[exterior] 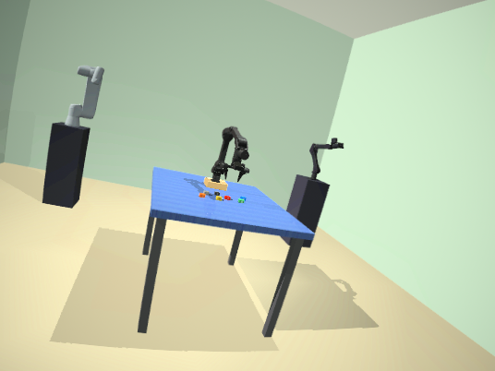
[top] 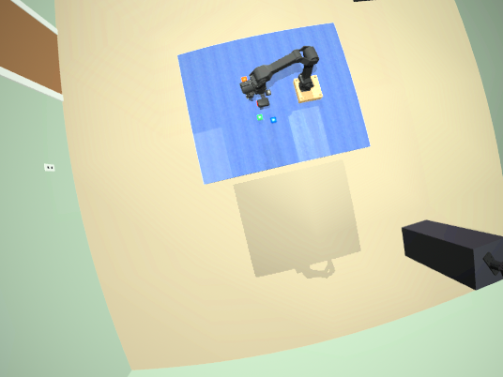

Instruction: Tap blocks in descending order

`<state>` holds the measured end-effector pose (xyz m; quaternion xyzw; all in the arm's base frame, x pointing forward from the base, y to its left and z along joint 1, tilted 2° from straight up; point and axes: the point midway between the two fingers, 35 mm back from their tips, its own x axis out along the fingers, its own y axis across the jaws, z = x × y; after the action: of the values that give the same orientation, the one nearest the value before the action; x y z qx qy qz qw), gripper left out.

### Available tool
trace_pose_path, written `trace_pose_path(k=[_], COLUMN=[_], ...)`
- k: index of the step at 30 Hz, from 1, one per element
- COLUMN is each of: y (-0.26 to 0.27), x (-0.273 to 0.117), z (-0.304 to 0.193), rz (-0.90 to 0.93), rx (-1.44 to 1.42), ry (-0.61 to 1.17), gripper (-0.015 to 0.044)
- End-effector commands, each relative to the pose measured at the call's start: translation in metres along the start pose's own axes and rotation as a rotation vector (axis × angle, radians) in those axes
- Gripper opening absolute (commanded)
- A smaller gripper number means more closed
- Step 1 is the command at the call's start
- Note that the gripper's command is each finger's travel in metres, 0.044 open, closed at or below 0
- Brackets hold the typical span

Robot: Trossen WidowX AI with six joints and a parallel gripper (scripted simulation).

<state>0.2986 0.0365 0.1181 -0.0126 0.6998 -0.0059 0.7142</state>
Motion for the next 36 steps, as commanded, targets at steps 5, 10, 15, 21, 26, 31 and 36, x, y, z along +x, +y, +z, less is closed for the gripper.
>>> trace_pose_path(k=[5, 10, 15, 21, 26, 31, 36], y=[0.001, 0.009, 0.071, 0.128, 0.13, 0.13, 0.13], x=[0.001, 0.001, 0.001, 0.0, 0.0, 0.0, 0.0], z=[0.0, -0.002, -0.024, -0.057, -0.059, -0.059, -0.059], rz=[0.002, 0.001, 0.001, 0.011, 0.012, 0.012, 0.012], rx=[0.004, 0.001, -0.014, 0.003, 0.004, 0.004, 0.004], ry=[0.004, 0.005, 0.009, 0.008, 0.008, 0.008, 0.008], gripper=[0.04, 0.04, 0.04, 0.04, 0.04, 0.04, 0.04])
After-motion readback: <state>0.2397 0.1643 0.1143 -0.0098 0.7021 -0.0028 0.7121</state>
